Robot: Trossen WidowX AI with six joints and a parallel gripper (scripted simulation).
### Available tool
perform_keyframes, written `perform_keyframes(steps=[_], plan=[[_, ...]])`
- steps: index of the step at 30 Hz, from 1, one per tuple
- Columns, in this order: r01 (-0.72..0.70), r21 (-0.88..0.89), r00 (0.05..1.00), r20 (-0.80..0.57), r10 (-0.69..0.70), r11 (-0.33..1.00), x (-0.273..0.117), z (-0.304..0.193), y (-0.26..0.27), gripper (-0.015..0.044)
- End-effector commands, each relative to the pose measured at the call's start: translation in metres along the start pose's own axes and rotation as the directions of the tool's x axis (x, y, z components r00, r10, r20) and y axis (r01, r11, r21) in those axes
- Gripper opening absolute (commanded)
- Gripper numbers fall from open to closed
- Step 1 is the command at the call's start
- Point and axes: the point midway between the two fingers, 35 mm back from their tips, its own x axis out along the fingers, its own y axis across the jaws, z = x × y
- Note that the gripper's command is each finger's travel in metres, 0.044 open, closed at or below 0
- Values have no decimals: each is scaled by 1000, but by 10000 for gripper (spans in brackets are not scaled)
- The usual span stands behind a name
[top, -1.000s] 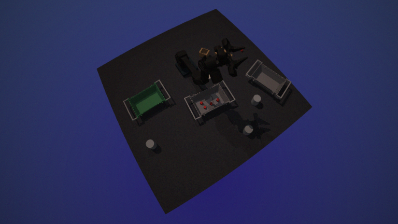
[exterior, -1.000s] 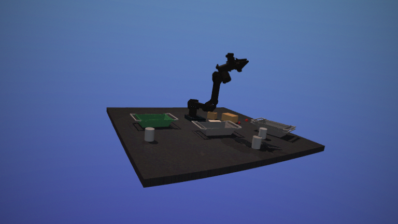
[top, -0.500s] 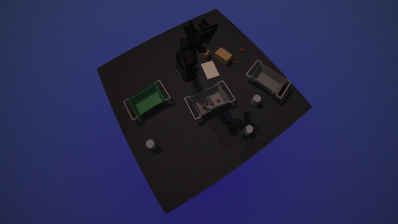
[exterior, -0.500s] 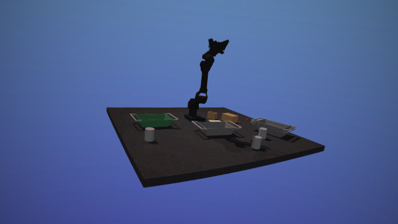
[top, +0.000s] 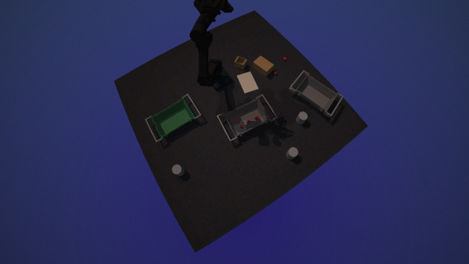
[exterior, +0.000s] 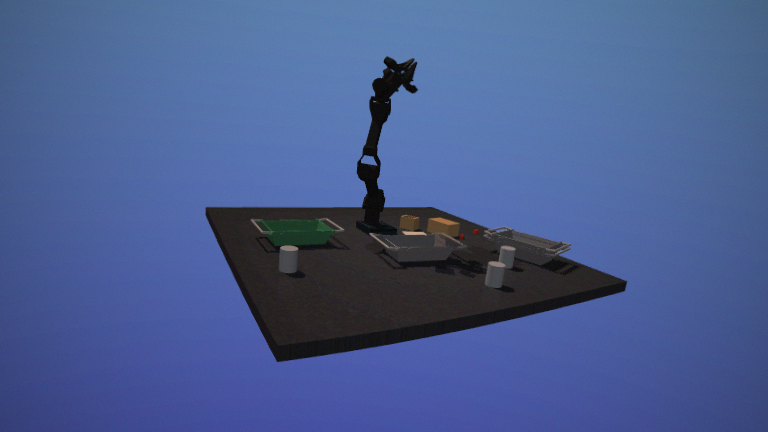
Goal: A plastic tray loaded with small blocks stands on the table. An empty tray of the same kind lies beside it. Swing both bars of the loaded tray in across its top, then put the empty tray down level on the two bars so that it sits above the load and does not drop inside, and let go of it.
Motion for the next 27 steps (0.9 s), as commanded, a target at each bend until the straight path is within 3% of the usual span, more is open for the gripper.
perform_keyframes(steps=[1,8,15,20,27], plan=[[-57,-216,997,47,69,975,11,47,32,84],[-170,-556,970,51,237,813,31,96,112,84],[-256,-720,942,-35,335,645,47,95,176,84],[-342,-816,890,-123,439,465,55,79,231,84],[-484,-866,753,-338,565,127,56,15,311,84]])
